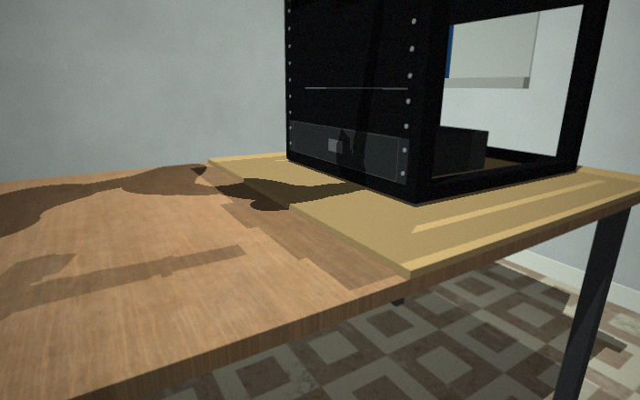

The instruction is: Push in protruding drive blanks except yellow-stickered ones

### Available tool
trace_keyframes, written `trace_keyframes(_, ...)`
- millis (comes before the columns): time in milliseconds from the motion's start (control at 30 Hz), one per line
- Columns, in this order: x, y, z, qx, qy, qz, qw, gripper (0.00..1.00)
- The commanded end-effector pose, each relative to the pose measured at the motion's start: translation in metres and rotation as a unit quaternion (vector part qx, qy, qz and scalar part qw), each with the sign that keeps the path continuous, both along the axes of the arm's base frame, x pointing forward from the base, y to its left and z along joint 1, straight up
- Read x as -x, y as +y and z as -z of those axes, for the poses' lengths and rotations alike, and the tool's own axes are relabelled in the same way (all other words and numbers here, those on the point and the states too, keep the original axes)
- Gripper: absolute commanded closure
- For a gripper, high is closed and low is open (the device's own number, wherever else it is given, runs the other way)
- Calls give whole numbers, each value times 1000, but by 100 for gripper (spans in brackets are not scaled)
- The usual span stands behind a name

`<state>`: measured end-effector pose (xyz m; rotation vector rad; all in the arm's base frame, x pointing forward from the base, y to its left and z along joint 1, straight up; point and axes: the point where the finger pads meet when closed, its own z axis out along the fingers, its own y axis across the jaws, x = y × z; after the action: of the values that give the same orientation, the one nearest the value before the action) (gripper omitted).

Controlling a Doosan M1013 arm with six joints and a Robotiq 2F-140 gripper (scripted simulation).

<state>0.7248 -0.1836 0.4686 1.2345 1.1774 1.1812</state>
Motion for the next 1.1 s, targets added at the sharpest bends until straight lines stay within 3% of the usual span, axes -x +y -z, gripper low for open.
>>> trace_keyframes(0,10,0,-1,0,0,0,1000,90)
trace_keyframes(567,11,0,-1,0,0,0,1000,90)
trace_keyframes(600,11,0,-1,0,0,0,1000,0)
trace_keyframes(1067,11,0,-1,0,0,0,1000,0)
